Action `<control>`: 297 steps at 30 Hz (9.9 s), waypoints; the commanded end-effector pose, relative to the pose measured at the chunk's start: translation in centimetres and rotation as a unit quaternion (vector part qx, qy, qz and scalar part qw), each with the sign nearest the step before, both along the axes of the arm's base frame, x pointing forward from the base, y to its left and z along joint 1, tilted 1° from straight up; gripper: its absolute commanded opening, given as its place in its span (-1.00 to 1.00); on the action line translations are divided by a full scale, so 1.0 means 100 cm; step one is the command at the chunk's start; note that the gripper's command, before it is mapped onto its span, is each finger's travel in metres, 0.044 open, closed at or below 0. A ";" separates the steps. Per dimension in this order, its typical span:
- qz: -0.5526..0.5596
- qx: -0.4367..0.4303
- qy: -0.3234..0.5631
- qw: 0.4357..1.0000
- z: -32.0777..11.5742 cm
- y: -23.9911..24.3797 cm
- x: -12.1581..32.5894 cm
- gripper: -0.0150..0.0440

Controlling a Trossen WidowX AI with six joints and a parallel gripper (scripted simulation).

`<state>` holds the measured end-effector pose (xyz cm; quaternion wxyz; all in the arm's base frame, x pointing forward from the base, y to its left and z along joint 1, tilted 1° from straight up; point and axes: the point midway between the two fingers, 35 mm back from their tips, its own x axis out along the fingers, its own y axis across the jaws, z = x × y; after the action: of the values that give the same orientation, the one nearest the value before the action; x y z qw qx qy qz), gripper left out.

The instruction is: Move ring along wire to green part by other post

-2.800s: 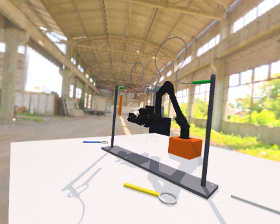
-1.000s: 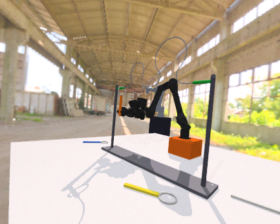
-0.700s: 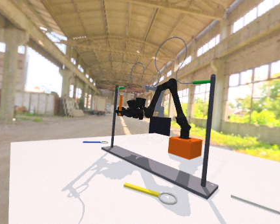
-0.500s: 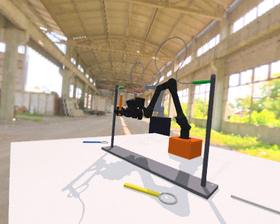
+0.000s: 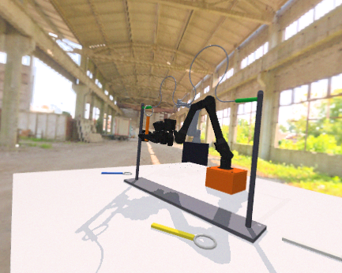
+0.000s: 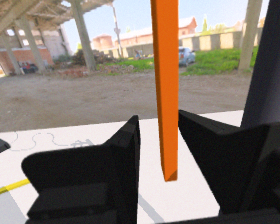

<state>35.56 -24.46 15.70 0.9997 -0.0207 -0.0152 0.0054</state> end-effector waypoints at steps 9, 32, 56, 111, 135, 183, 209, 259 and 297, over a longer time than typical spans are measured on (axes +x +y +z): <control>0.000 0.000 0.000 1.000 0.000 0.000 0.000 -0.04; -0.002 0.000 0.000 1.000 0.009 0.001 0.000 -1.00; -0.004 0.001 0.000 1.000 0.017 0.002 0.000 -1.00; 0.000 0.119 0.001 0.993 0.018 0.081 0.000 -1.00; 0.029 0.320 0.080 0.943 0.046 0.144 -0.020 -1.00; 0.159 0.683 0.175 0.691 0.173 0.203 -0.058 -1.00; 0.179 0.774 0.155 0.587 0.229 0.194 -0.059 -1.00; 0.109 0.469 0.246 0.841 0.185 0.180 -0.068 -1.00; -0.014 0.109 0.262 0.959 0.158 0.141 -0.067 -1.00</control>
<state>28.89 -9.92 31.88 0.9610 0.1293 0.2444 0.0076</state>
